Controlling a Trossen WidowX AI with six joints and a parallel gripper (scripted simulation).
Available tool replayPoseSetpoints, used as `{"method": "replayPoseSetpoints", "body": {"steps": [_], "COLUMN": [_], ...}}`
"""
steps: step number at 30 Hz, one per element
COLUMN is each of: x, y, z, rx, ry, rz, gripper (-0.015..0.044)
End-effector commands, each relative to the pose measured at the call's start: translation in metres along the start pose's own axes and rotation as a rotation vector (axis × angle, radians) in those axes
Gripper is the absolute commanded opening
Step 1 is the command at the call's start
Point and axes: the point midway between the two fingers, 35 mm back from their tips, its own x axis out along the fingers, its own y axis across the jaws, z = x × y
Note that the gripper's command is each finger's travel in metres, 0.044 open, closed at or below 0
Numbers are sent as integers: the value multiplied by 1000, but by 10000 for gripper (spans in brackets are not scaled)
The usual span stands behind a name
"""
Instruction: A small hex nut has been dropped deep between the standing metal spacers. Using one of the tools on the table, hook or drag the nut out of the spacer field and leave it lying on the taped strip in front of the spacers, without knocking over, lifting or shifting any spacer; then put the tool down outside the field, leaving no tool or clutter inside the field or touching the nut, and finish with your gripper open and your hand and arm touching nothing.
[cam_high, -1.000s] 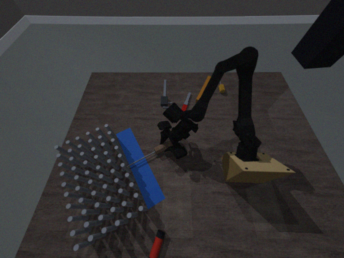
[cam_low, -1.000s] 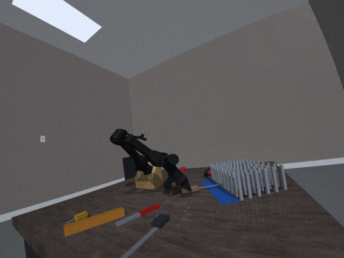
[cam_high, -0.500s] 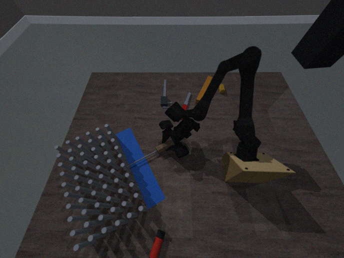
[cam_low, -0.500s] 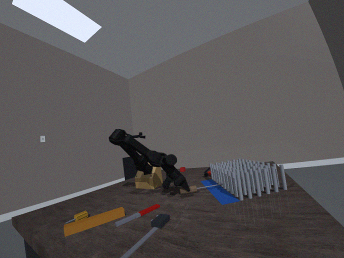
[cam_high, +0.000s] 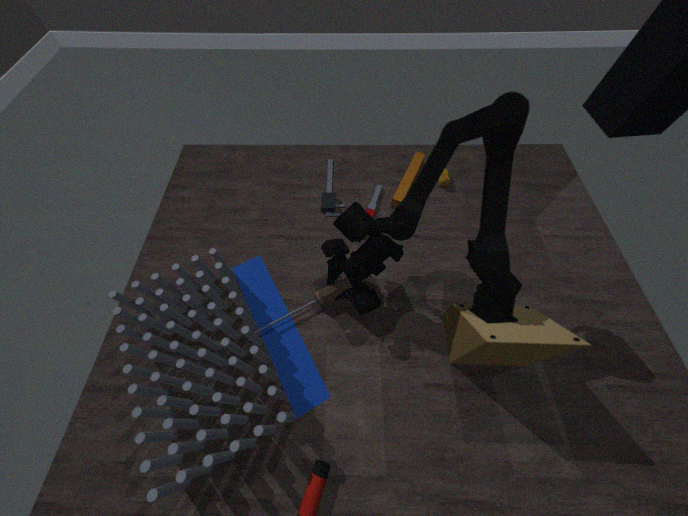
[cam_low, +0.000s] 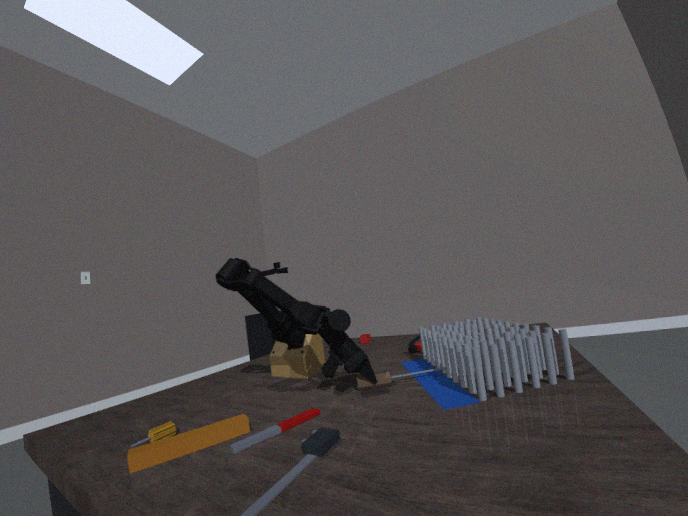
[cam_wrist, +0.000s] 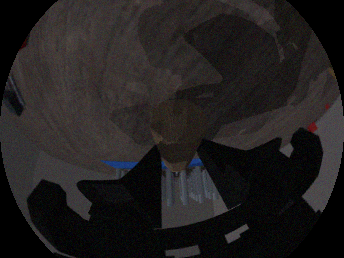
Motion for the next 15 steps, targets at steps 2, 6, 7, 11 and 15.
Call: {"method": "replayPoseSetpoints", "body": {"steps": [2,6,7,11,15], "x": [-3,-4,-4,-5,-6], "y": [0,0,0,0,0], "z": [3,5,5,7,8], "rx": [-3,-3,-3,-3,-3], "ry": [3,3,3,3,3], "rz": [-2,-2,-2,-2,-2], "gripper": [0,0,0,0,0]}}
